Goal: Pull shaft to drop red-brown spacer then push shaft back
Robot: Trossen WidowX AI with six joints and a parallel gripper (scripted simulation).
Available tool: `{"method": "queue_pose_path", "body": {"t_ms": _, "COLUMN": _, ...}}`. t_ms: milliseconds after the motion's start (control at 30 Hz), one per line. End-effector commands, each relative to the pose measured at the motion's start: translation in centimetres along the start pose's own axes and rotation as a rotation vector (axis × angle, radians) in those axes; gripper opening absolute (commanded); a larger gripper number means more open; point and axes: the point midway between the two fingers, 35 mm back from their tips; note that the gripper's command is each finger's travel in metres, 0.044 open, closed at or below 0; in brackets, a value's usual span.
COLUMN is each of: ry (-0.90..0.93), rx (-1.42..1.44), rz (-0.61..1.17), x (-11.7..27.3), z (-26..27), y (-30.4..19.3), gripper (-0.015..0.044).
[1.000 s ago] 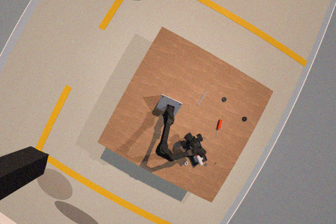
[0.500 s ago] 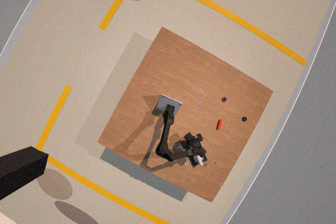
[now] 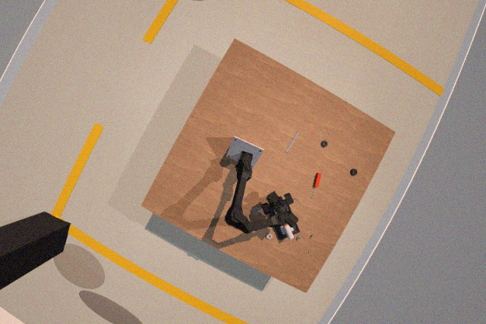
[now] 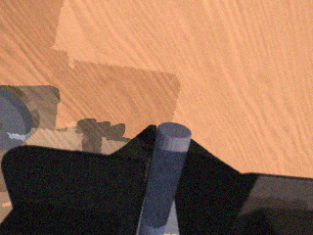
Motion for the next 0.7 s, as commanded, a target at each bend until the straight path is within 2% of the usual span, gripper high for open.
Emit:
{"method": "queue_pose_path", "body": {"t_ms": 0, "ry": 0.0, "rx": -0.001, "rz": -0.002, "x": 0.0, "z": 0.0, "y": 0.16, "gripper": 0.0}}
{"method": "queue_pose_path", "body": {"t_ms": 667, "ry": 0.0, "rx": -0.001, "rz": -0.002, "x": 0.0, "z": 0.02, "y": 0.36, "gripper": 0.0}}
Point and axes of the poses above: the point midway between the two fingers, 35 mm back from their tips, its own x axis back along the fingers, its own z axis across the jaws, y = z × x, and after that the axes turned 6 degrees about -x, right-handed
